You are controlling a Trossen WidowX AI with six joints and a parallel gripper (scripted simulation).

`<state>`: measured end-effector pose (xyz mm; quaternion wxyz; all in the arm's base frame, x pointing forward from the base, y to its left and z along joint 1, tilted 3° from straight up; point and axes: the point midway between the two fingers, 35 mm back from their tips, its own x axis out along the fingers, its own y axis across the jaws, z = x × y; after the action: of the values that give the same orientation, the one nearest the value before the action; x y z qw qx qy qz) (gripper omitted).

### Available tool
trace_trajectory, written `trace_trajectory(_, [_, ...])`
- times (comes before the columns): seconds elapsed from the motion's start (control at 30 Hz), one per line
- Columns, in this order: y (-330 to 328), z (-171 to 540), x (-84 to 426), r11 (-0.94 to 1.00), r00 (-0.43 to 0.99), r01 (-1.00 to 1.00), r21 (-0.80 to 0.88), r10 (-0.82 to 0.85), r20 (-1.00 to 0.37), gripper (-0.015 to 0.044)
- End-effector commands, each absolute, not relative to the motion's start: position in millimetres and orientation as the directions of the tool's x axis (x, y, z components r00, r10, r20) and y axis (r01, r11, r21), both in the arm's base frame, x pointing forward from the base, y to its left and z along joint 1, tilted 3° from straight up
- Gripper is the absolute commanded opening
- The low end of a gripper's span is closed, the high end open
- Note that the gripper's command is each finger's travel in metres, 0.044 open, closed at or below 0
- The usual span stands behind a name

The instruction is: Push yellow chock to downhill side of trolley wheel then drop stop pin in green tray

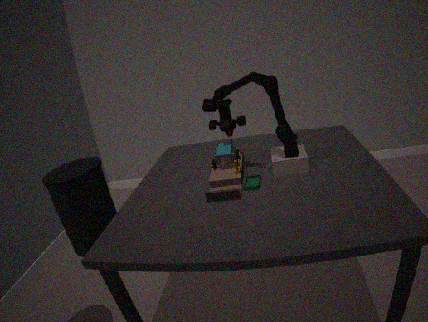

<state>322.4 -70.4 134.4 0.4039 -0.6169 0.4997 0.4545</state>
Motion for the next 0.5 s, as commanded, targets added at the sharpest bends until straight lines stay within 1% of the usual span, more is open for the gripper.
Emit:
trace_trajectory(0.0, [-72, 135, 316, -0.179, 0.093, -0.983, -0.048, -0.248, -0.964, 0.0000])
trace_trajectory(0.47, [-83, 129, 267, -0.179, 0.089, -0.983, -0.045, -0.249, -0.964, 0.0000])
